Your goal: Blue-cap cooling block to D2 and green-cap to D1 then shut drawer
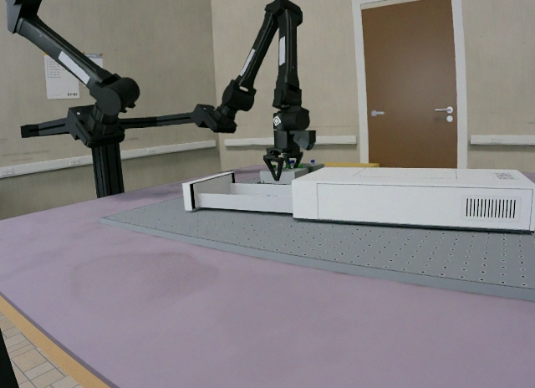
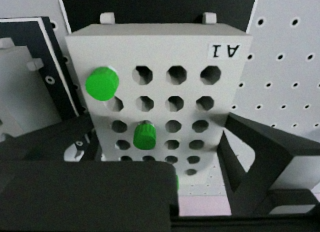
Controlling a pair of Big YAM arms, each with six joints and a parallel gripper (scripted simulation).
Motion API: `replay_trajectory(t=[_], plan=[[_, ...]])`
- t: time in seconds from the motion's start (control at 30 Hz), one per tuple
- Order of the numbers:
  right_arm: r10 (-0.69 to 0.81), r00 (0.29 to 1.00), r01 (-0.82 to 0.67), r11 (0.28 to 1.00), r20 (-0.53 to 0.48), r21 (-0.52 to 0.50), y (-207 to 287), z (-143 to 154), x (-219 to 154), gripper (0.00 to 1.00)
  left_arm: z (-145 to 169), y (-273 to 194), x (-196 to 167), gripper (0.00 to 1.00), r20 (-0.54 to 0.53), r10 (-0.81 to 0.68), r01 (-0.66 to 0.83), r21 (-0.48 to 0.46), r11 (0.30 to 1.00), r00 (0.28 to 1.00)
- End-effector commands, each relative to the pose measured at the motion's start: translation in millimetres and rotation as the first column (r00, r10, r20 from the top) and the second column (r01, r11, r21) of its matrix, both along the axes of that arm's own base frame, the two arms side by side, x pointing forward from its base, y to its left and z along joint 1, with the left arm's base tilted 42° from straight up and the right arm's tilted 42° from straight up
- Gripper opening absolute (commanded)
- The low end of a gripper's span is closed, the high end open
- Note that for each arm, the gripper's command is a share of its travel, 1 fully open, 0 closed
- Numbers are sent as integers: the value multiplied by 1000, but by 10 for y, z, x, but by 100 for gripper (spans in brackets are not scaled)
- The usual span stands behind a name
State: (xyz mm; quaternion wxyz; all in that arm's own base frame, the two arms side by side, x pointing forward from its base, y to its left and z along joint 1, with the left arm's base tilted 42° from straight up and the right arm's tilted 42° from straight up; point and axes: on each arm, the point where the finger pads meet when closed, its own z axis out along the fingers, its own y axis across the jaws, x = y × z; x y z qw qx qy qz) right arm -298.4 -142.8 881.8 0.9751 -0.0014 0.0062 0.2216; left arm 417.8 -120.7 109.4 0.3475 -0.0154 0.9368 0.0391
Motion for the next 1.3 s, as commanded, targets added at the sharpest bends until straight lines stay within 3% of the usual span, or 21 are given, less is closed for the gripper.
replay_trajectory(t=[0.0,1.27], plan=[[-1,1000,1,1000,16,7,-56,13,-104,0,170,-65,184,0,50,-8,9,-14,1000,999],[-1,1000,1,1000,16,7,-56,13,-104,0,170,-65,184,55,50,-8,9,-14,1000,999]])
